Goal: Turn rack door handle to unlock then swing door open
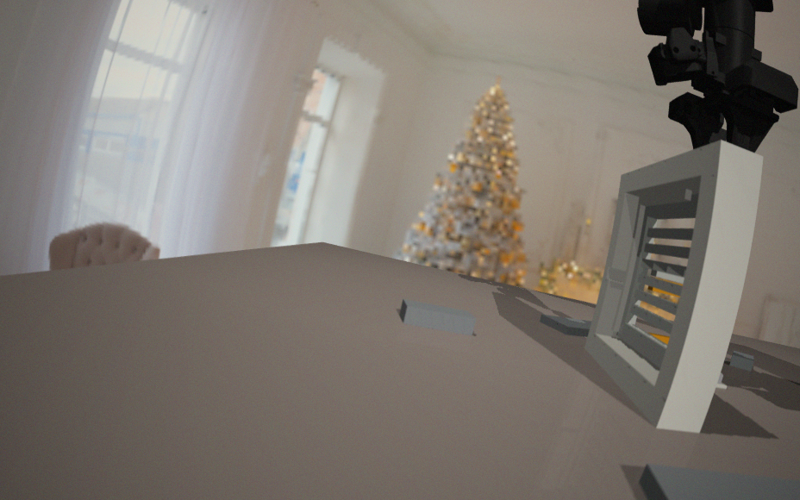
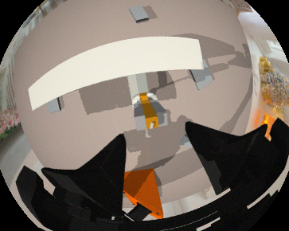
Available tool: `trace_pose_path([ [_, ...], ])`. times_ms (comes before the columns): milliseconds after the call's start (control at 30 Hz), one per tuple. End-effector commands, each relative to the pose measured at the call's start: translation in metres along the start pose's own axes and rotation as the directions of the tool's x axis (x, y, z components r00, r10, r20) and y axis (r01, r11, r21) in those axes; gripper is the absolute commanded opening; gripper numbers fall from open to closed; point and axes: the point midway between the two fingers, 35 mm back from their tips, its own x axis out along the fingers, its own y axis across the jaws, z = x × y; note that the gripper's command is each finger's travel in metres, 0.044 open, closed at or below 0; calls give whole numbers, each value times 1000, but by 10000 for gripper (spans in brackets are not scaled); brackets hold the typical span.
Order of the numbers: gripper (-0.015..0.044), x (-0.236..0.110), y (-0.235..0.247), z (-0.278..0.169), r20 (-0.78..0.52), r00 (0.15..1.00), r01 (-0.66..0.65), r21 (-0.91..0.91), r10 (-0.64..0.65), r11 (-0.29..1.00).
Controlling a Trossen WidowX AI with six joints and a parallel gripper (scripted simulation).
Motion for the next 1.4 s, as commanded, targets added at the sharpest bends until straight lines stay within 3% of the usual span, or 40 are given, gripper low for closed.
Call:
trace_pose_path([
  [0,298,1,-1,0,-8,999,-37,13,38,999],
  [1367,298,64,1,0,-7,999,-39,13,39,999],
])
